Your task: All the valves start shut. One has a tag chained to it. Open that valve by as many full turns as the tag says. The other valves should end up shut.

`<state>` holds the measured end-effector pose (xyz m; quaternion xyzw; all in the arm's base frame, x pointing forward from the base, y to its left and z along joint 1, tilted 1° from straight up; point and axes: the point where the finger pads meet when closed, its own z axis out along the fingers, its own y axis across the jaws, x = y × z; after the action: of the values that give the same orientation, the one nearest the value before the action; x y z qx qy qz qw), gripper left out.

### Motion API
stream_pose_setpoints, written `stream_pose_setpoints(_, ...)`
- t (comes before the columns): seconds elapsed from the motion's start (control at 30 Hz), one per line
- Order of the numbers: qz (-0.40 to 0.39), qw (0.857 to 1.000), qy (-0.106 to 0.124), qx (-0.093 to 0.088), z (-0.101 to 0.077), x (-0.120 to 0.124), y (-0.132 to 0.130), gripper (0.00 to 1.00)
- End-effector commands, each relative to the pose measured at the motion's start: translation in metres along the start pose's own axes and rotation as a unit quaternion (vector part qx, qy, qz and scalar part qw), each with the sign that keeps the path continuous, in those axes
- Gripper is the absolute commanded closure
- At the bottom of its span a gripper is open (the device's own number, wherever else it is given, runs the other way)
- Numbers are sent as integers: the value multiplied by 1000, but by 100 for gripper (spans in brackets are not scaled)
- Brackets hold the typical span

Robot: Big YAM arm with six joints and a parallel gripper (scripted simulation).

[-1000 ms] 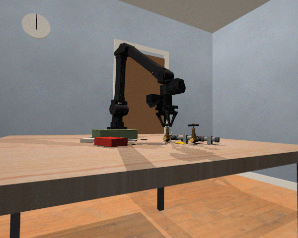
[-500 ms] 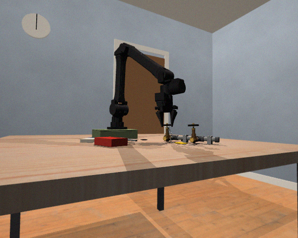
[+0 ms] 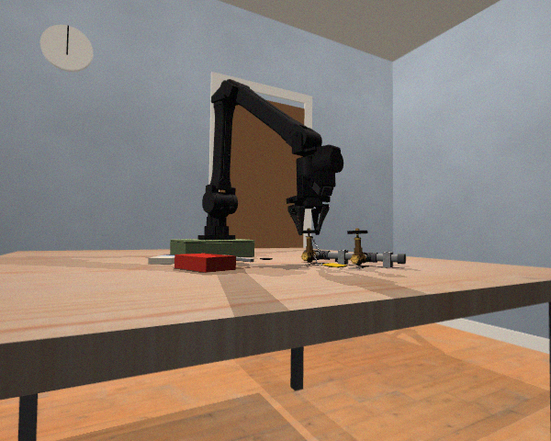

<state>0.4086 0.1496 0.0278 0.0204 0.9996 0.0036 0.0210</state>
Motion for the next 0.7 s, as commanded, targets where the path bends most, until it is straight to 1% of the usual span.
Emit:
stream_pose_setpoints(0.0, -174, 985, -9, -5, -9, -6, 2, 100)
stream_pose_setpoints(0.1, -251, 968, -9, -4, -9, -7, 2, 100)
stream_pose_setpoints(0.23, -353, 936, -9, -2, -9, -7, 2, 100)
stream_pose_setpoints(0.37, -451, 893, -9, -2, -9, -7, 1, 100)
stream_pose_setpoints(0.47, -521, 854, -9, -1, -9, -7, 1, 100)
stream_pose_setpoints(0.53, -521, 854, -9, -1, -9, -7, 1, 100)
stream_pose_setpoints(0.57, -577, 816, -11, -1, -9, -7, 1, 100)
stream_pose_setpoints(0.67, -637, 771, -11, 0, -9, -7, 1, 100)
